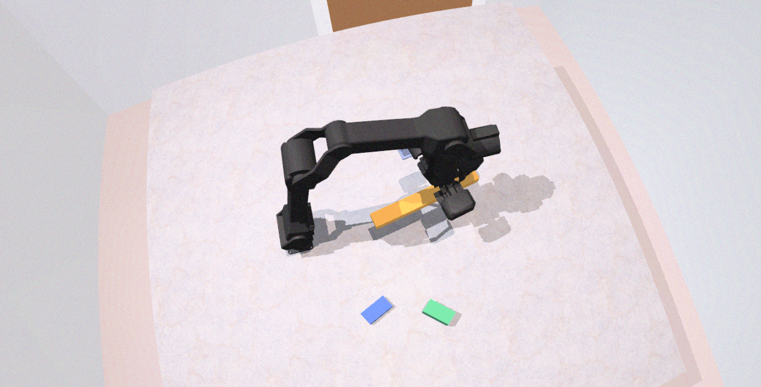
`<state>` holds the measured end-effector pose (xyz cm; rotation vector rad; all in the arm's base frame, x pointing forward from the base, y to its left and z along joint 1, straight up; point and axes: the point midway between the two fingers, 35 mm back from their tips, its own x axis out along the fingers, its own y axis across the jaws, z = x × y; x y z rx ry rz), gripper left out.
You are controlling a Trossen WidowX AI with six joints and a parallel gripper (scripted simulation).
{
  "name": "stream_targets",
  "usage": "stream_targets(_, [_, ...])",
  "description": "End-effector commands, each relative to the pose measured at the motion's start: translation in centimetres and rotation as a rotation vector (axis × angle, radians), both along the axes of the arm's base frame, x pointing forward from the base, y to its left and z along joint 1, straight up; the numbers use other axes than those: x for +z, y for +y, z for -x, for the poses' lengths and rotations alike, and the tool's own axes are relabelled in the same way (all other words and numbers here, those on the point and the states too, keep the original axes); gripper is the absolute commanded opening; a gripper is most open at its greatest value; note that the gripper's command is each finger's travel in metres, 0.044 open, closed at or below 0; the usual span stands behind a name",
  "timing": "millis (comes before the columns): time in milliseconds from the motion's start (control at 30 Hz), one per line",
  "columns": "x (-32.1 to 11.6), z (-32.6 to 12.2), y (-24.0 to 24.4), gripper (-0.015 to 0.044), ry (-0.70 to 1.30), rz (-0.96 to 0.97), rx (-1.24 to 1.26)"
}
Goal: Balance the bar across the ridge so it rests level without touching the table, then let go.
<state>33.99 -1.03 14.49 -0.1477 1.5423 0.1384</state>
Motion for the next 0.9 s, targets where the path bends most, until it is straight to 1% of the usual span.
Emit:
stream_targets(0, [1.2,0.1,0.1,0.0,-0.006,-0.003,-0.004])
stream_targets(133, [1.3,0.0,0.6,0.0,-0.006,-0.002,0.042])
stream_targets(867, [1.6,-1.4,8.5,0.0,-0.008,0.01,0.707])
